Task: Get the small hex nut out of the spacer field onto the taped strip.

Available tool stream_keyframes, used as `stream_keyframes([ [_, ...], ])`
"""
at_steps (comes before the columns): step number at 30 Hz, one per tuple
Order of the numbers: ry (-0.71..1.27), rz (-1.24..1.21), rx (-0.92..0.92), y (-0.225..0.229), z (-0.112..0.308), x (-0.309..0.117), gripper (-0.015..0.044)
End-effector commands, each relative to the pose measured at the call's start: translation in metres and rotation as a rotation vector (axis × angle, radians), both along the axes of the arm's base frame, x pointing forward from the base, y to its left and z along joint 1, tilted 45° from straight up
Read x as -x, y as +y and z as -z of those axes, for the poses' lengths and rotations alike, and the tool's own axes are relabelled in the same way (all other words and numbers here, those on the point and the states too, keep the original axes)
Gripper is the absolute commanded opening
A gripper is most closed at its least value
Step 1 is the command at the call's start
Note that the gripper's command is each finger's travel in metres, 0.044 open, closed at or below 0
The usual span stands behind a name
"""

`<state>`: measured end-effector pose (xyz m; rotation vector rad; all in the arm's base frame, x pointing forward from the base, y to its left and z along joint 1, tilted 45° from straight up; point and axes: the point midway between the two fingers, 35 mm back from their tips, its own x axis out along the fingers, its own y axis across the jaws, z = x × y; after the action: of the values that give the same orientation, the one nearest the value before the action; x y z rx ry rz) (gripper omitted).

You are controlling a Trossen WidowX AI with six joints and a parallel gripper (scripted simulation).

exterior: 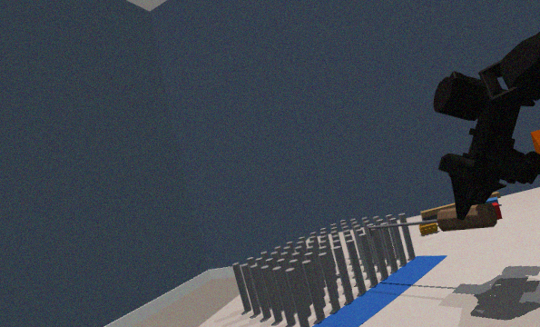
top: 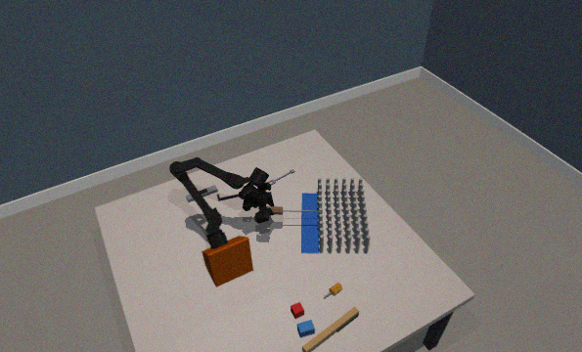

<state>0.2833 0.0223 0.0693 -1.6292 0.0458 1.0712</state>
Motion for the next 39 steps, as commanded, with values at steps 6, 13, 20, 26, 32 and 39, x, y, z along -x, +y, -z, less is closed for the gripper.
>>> stream_keyframes([
  [6, -0.009, 0.01, -0.001, 0.03, 0.027, -0.003, 0.0],
  [13, -0.021, 0.016, -0.017, 0.053, 0.042, 0.002, 0.0],
  [20, -0.029, 0.023, -0.034, 0.066, 0.051, 0.009, 0.0],
  [26, -0.029, 0.023, -0.034, 0.066, 0.052, 0.007, 0.0],
  [32, -0.029, 0.023, -0.034, 0.064, 0.052, 0.005, 0.0],
  [39, -0.03, 0.023, -0.033, 0.063, 0.053, 0.002, 0.0],
])
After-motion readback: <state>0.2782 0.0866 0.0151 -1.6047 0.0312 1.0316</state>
